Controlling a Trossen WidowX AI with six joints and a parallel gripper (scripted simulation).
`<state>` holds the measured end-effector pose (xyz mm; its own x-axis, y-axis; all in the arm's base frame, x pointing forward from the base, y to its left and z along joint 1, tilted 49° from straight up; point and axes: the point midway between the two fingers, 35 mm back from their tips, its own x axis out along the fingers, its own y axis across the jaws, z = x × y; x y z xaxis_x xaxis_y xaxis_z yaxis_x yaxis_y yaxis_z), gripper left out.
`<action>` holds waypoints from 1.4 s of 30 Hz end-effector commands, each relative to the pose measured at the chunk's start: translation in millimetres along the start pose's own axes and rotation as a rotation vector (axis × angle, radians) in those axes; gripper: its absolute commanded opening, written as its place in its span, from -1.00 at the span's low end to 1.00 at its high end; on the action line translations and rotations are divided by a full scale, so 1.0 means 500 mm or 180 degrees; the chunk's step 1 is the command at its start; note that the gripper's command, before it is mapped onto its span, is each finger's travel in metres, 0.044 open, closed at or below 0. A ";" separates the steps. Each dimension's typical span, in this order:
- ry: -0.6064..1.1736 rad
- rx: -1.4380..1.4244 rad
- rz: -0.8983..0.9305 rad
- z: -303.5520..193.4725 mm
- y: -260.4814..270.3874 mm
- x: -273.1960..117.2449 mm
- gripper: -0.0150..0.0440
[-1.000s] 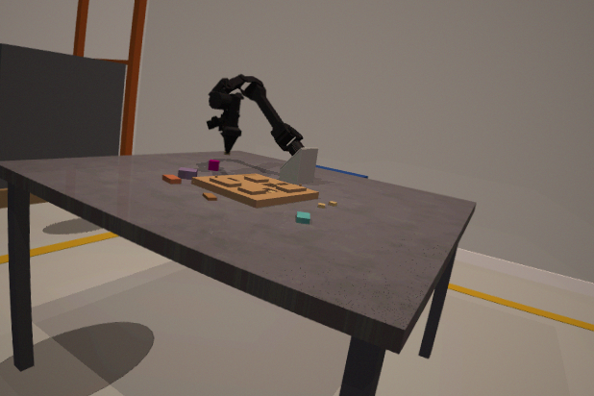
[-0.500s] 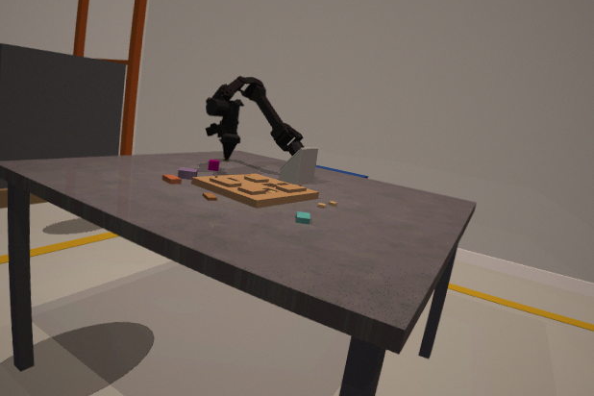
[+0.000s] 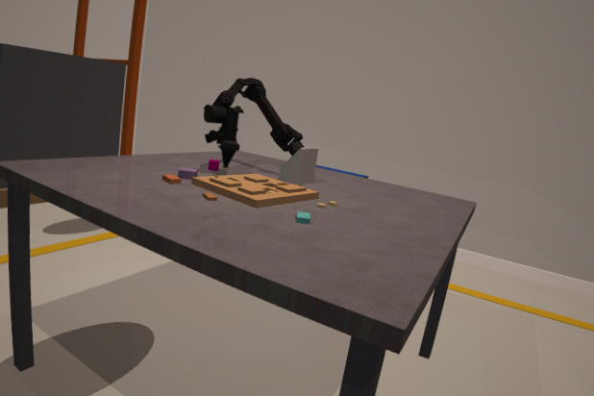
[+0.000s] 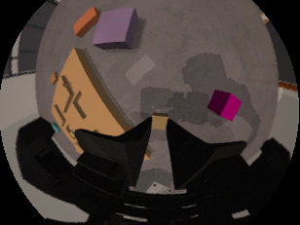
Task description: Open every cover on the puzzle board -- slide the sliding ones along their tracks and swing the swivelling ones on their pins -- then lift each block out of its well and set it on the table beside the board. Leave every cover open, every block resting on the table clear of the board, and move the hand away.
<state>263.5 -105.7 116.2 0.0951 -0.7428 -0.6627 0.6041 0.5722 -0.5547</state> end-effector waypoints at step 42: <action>-0.0003 -0.0006 -0.0019 -0.003 -0.006 0.017 1.00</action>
<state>260.1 -120.8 103.7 0.0883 -0.7465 -0.6595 0.5983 0.5691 -0.5640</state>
